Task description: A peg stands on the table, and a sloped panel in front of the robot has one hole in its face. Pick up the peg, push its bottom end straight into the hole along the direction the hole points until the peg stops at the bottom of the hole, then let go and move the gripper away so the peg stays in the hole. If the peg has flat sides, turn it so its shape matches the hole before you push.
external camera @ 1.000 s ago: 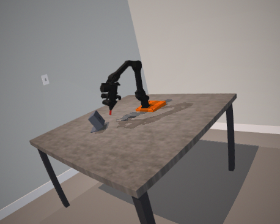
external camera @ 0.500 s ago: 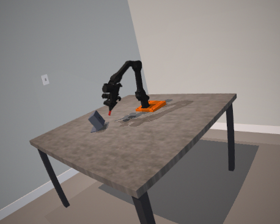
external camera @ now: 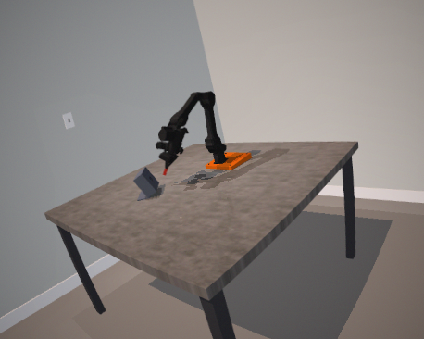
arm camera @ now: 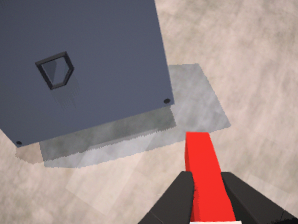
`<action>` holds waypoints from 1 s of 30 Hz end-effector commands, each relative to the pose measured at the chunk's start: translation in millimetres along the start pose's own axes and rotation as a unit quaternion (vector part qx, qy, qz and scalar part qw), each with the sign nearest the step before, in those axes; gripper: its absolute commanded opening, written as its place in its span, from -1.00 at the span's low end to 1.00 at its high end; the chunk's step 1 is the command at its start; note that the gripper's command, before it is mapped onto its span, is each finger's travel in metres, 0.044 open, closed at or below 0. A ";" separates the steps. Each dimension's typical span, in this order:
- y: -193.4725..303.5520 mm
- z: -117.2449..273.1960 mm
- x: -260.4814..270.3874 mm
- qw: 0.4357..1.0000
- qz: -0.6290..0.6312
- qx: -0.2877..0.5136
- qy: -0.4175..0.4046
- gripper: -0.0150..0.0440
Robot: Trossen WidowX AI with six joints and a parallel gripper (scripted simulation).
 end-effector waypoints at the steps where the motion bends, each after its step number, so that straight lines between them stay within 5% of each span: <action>1: 3.0 1.7 0.3 1.000 0.009 -0.012 -0.007 -0.49; 30: 24.8 11.4 10.7 0.992 0.059 -0.092 -0.058 -0.49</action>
Point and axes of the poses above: the point midway between the two fingers, 35 mm back from their tips, its own z axis back along the fingers, its own x axis across the jaws, y = z × x, the point moved 5 cm from there along z, back along the fingers, and after that the axes turned 9 degrees about -z, right-handed, at the moved point
